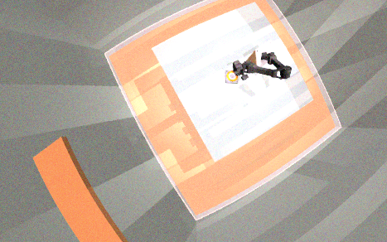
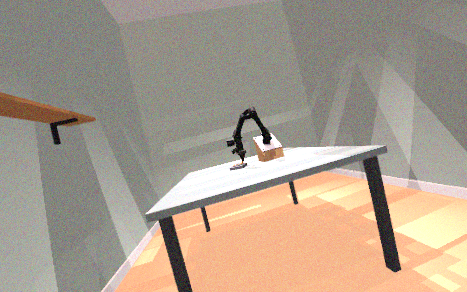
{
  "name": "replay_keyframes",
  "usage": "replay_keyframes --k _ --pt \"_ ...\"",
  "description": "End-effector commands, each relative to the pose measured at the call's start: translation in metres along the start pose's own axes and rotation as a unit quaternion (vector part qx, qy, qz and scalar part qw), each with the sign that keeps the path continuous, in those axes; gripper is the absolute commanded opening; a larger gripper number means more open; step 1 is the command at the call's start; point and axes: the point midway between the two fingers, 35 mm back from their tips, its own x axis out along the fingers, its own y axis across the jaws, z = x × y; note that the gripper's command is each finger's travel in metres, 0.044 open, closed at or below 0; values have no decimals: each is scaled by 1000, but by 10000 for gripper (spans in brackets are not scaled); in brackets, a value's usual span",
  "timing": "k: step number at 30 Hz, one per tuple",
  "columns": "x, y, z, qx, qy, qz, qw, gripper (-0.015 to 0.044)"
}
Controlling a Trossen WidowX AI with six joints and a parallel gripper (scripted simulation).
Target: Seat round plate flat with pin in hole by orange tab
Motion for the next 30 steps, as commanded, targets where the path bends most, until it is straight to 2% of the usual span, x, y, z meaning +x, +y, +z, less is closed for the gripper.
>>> replay_keyframes --k 1,13,23,30 --pt "1 5 -2 1 3 3 1000 0" --pt "2 13 1 1 3 3 1000 0" --pt "-42 11 -3 1 3 2 1000 0" --pt "-35 11 -3 6 4 5 1000 0"
